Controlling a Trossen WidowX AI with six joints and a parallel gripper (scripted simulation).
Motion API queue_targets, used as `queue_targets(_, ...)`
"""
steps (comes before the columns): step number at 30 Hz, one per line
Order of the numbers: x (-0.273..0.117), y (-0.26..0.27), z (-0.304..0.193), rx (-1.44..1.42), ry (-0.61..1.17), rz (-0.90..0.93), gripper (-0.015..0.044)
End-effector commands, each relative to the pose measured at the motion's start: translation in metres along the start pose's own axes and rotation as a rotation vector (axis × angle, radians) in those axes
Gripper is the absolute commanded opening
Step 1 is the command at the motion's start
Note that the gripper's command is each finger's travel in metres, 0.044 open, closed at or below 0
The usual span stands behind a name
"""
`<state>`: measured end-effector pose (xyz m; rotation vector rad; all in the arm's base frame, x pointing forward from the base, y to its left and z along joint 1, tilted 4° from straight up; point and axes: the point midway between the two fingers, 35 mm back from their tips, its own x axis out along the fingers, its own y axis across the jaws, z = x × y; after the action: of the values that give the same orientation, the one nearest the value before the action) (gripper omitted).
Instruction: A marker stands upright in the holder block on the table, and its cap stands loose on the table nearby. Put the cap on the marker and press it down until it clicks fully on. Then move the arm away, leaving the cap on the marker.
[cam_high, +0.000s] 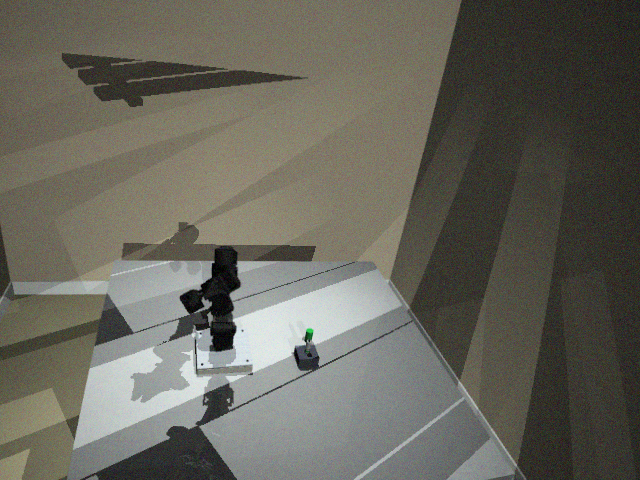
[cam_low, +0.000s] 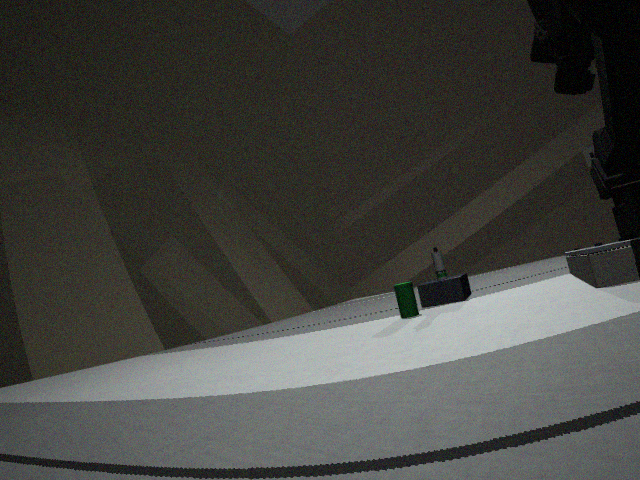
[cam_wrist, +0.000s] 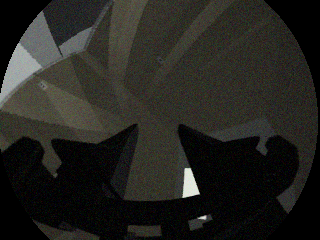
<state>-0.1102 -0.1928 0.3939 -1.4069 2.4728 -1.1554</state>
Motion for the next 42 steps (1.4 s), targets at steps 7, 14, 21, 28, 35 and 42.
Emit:
queue_targets(7,-0.001,-0.072,0.135,0.297,-0.64,-0.027,0.0246)
queue_targets(14,-0.063,-0.121,0.224,0.336,-1.061,0.032,0.0246)
queue_targets(21,-0.141,-0.151,0.275,0.308,-1.366,0.143,0.0246)
queue_targets(28,-0.26,-0.17,0.309,0.183,-1.659,0.342,0.0246)
queue_targets(35,-0.377,-0.153,0.313,-0.048,-1.771,0.583,0.0246)
queue_targets(42,-0.477,-0.105,0.291,-0.316,-1.69,0.777,0.0246)
